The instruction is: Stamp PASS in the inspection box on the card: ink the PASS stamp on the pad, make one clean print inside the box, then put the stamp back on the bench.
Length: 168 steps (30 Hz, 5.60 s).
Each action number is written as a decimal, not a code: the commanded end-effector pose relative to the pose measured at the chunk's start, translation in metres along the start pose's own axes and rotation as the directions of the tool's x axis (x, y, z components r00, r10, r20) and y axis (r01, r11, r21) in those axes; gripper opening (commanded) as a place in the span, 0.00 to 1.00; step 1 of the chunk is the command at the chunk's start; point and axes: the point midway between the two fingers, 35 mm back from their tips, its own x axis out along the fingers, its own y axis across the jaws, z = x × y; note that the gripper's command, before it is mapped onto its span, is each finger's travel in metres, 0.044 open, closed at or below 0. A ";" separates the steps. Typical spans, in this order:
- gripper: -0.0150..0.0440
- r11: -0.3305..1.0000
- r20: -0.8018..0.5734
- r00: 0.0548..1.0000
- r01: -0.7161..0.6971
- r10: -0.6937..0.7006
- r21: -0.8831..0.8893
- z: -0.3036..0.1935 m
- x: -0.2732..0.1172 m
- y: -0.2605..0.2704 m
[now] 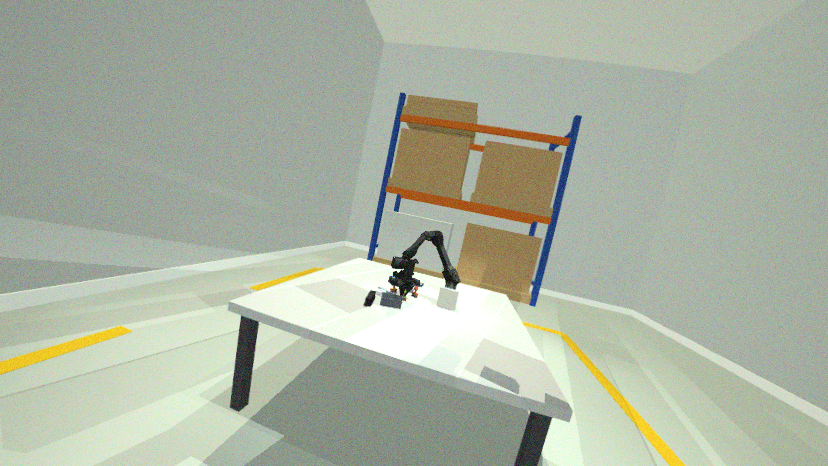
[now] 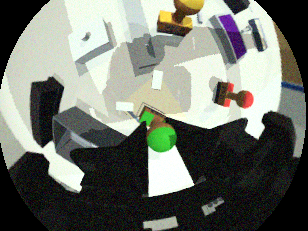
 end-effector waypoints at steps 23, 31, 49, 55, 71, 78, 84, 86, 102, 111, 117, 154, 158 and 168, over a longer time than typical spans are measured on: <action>0.25 1.000 0.004 1.000 0.002 -0.002 -0.002 0.001 -0.004 0.000; 0.25 1.000 0.004 1.000 0.002 -0.002 -0.002 0.001 -0.008 0.000; 0.25 1.000 0.003 1.000 0.000 0.000 -0.003 0.002 -0.032 0.002; 0.25 1.000 0.002 1.000 0.000 0.000 -0.003 0.002 -0.041 0.002; 0.25 1.000 0.002 1.000 0.000 0.000 -0.003 0.001 -0.068 0.001; 0.25 1.000 0.002 1.000 0.000 0.000 -0.002 0.004 -0.071 0.006; 0.25 1.000 0.002 1.000 -0.002 0.002 0.000 0.017 -0.074 0.023; 0.25 1.000 0.002 1.000 -0.002 0.002 0.000 0.022 -0.074 0.029; 0.25 1.000 0.004 1.000 -0.004 0.004 0.006 0.056 -0.075 0.071; 0.25 1.000 0.005 1.000 -0.004 0.004 0.009 0.075 -0.071 0.091; 0.25 1.000 0.005 1.000 -0.004 0.004 0.009 0.077 -0.068 0.092; 0.25 1.000 0.007 1.000 -0.002 0.002 0.009 0.077 -0.007 0.092; 0.25 1.000 0.007 1.000 -0.002 0.002 0.010 0.077 -0.002 0.092; 0.61 1.000 0.003 1.000 -0.006 0.006 0.019 0.078 -0.005 0.092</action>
